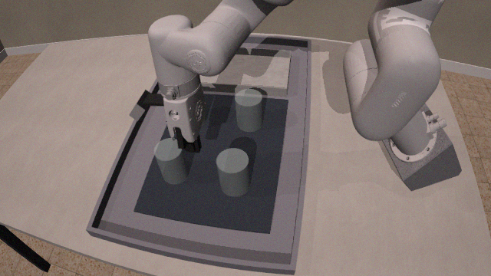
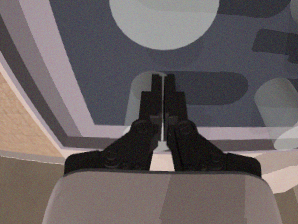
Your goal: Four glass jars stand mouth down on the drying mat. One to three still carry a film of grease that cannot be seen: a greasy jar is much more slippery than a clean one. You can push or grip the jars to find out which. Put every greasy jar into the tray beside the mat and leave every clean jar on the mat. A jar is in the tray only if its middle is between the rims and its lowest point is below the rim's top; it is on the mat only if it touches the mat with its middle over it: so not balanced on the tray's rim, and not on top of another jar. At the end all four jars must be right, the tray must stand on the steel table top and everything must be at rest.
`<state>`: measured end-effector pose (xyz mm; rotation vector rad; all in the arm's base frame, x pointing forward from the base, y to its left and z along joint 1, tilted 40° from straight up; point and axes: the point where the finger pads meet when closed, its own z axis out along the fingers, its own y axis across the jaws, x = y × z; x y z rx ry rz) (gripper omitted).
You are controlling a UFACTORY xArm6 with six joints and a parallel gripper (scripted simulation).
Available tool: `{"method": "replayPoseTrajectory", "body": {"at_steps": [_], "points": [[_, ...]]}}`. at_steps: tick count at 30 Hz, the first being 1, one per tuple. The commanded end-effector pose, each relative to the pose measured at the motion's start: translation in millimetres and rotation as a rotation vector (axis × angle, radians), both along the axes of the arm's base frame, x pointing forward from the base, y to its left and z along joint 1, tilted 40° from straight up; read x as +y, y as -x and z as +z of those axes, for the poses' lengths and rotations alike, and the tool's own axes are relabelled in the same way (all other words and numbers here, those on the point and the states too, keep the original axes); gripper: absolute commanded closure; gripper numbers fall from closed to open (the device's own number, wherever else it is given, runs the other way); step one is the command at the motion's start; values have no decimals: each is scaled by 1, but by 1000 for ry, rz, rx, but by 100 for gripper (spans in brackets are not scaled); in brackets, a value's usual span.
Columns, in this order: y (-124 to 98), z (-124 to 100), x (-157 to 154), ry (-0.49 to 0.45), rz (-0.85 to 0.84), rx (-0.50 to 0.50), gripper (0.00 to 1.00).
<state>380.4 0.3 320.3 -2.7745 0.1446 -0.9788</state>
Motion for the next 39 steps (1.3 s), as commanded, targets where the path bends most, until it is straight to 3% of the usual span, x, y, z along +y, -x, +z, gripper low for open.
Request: {"method": "replayPoseTrajectory", "body": {"at_steps": [1,5,7,14,16,31,39], "points": [[14,15,-3,-2,1,4,100],[33,39,-8,-2,1,4,100],[33,39,-8,-2,1,4,100],[40,23,-61,-2,1,4,100],[40,23,-61,-2,1,4,100],[54,-12,-176,-2,1,4,100],[40,-32,-180,-2,1,4,100]]}}
